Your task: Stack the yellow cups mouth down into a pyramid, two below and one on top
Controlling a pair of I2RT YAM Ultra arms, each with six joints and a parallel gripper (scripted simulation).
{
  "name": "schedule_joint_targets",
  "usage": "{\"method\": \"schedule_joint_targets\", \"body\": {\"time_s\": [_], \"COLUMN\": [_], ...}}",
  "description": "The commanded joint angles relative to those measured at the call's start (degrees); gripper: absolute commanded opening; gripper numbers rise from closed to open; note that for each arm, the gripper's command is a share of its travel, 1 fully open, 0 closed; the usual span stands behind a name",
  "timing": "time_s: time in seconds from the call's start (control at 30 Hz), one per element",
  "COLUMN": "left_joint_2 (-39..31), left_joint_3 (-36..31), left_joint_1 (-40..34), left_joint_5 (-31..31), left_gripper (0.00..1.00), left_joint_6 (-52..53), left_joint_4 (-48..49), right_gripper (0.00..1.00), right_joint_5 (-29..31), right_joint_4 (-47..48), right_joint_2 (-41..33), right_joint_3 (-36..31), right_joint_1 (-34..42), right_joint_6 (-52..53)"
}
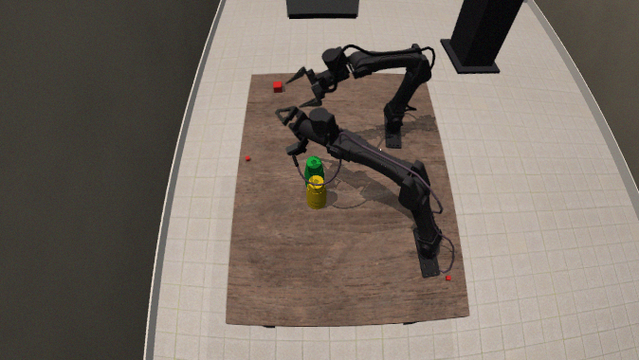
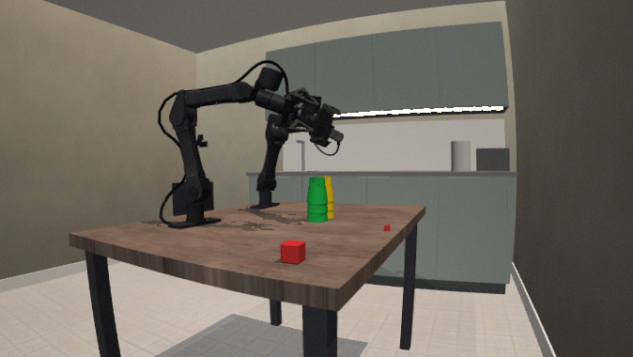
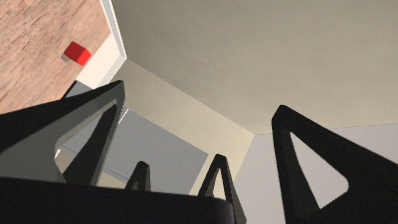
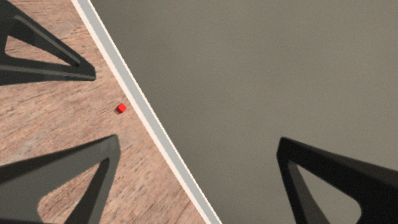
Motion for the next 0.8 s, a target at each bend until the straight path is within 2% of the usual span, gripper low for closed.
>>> {"method": "schedule_joint_targets", "body": {"time_s": [0.0,0.57,0.77], "left_joint_2": [-1.88,-0.5,-2.45], "left_joint_3": [1.33,0.33,-2.54], "left_joint_1": [0.0,0.0,1.0], "left_joint_5": [-0.11,-0.01,4.26], "left_gripper": [1.0,1.0,1.0], "left_joint_6": [0.48,0.01,10.52], "left_joint_4": [1.11,0.28,-1.75], "right_gripper": [1.0,1.0,1.0], "right_joint_5": [-0.09,0.0,-1.01], "right_joint_4": [0.06,0.27,-6.42], "right_joint_2": [-0.68,-0.21,-3.57], "right_joint_3": [0.82,0.3,-0.89], "right_joint_1": [-0.01,-0.01,2.74], "right_joint_6": [0.25,0.02,11.04]}}
